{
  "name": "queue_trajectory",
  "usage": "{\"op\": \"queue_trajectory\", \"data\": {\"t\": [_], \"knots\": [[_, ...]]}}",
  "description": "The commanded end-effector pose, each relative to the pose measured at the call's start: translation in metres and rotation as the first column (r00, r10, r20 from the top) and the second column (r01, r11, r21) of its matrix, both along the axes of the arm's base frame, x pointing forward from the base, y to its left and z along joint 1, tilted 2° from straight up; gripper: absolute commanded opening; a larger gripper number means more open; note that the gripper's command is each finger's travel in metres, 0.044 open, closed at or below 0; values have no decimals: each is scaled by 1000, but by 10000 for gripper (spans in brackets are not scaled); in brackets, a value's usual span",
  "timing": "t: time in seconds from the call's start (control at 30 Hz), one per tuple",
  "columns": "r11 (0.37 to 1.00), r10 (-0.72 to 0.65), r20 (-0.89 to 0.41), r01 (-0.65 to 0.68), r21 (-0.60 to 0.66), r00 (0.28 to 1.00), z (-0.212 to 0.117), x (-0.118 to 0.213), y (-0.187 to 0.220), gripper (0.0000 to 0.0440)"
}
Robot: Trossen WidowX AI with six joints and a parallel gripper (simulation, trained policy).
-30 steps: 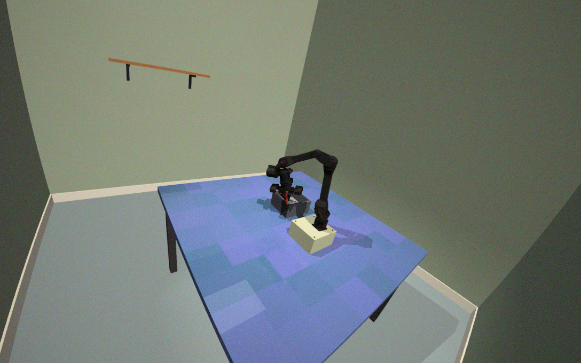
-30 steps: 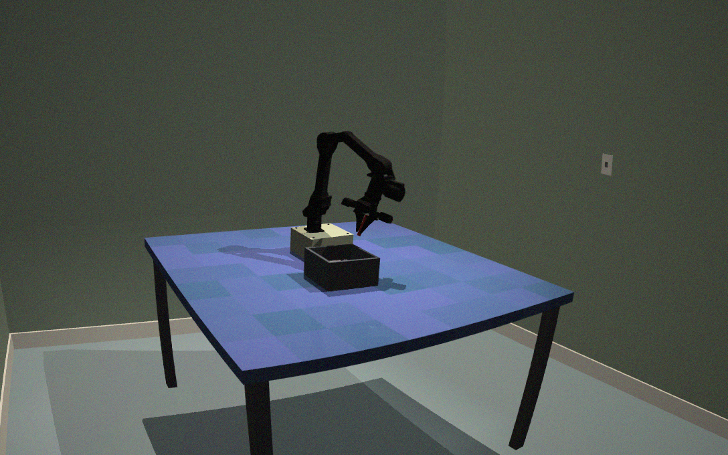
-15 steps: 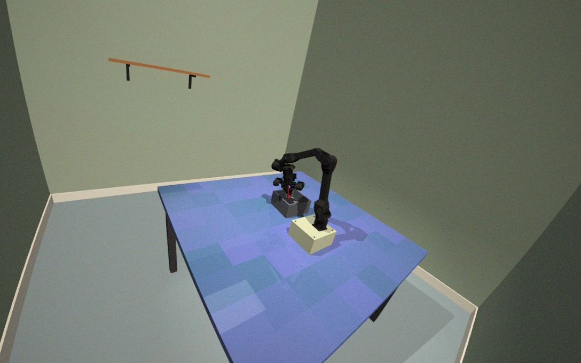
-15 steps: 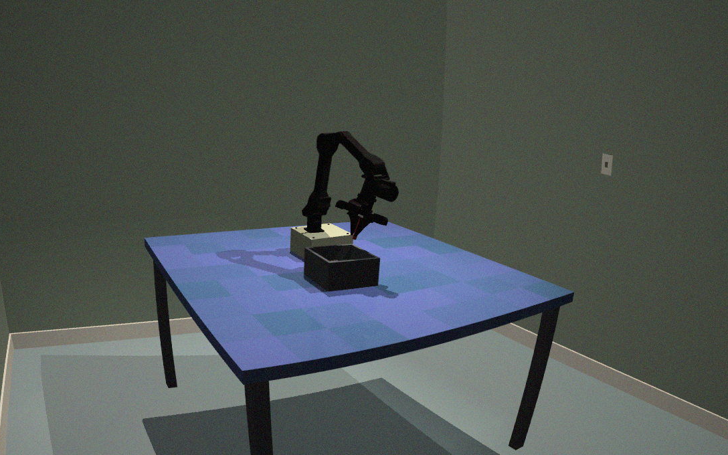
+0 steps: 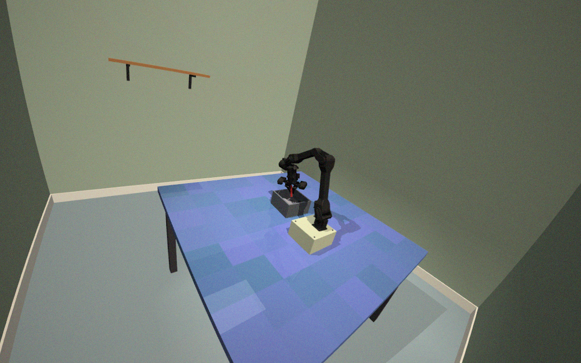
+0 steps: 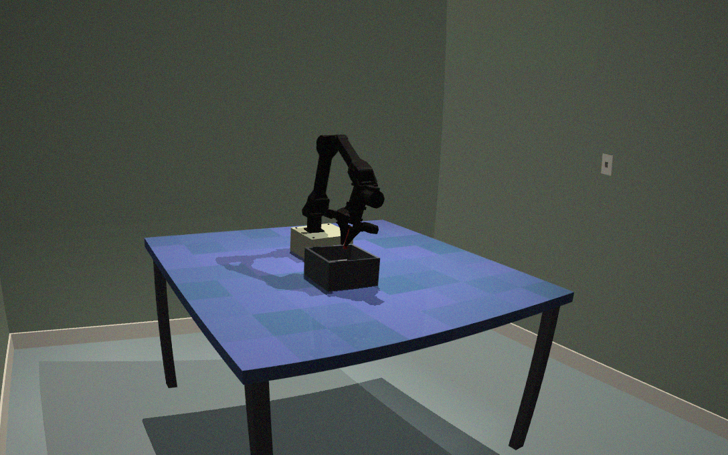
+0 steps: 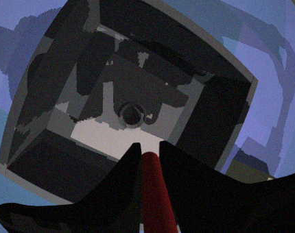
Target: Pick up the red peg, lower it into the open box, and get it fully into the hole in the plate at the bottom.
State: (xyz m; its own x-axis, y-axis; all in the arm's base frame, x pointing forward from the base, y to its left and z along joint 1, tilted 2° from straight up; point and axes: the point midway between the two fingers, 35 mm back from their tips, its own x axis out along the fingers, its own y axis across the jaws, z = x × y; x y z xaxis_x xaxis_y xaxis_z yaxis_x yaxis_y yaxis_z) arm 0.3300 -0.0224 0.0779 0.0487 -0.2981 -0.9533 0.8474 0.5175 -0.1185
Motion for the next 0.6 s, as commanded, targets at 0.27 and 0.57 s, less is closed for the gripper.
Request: {"op": "queue_trajectory", "data": {"t": [0.27,0.57], "knots": [[994,85,-16,-84,68,996,-33,19,-24,6],[983,145,-47,-138,123,988,-55,26,-31,152]]}}
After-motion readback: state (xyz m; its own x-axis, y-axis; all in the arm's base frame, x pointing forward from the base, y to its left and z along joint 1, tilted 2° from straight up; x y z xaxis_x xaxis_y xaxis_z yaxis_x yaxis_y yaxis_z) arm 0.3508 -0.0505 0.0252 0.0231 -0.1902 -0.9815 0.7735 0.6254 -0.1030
